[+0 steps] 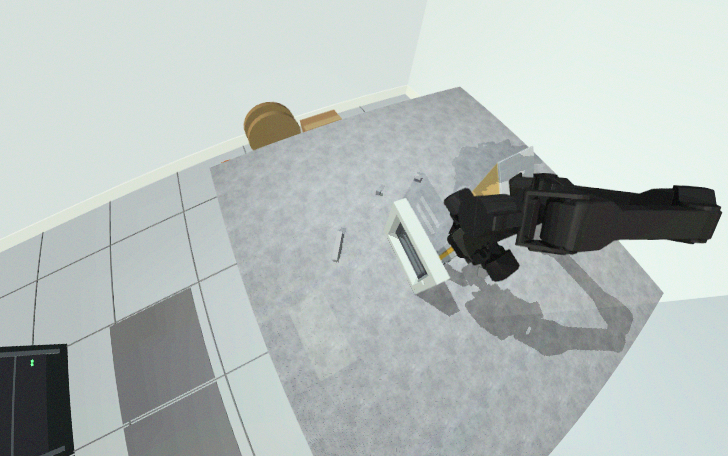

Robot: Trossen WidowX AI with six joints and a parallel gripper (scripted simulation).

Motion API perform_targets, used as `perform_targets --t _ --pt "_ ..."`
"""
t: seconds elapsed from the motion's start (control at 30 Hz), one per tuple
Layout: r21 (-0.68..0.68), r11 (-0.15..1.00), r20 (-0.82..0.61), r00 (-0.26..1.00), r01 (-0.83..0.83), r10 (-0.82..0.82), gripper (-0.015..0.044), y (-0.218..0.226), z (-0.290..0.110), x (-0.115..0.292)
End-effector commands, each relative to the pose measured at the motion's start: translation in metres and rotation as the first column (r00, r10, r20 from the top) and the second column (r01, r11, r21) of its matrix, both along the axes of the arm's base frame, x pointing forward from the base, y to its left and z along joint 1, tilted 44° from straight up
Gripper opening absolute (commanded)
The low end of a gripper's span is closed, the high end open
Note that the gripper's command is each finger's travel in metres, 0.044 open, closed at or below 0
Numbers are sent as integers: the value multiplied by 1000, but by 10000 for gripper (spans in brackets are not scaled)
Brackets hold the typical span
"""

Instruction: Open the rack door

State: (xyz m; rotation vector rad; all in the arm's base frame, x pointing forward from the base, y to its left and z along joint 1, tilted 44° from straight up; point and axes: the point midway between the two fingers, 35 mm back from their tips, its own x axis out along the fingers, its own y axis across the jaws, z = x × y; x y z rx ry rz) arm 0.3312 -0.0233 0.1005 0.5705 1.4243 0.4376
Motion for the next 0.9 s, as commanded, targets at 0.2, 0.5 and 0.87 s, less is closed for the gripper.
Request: perform_targets --t 0.2,0.5,0.87 --pt "111 993 -104 994 38 -26 292 -3 -1 -3" --pt "110 993 -104 994 38 -26 292 5 -10 -1" --pt "110 993 -104 994 38 -26 292 17 -23 1"
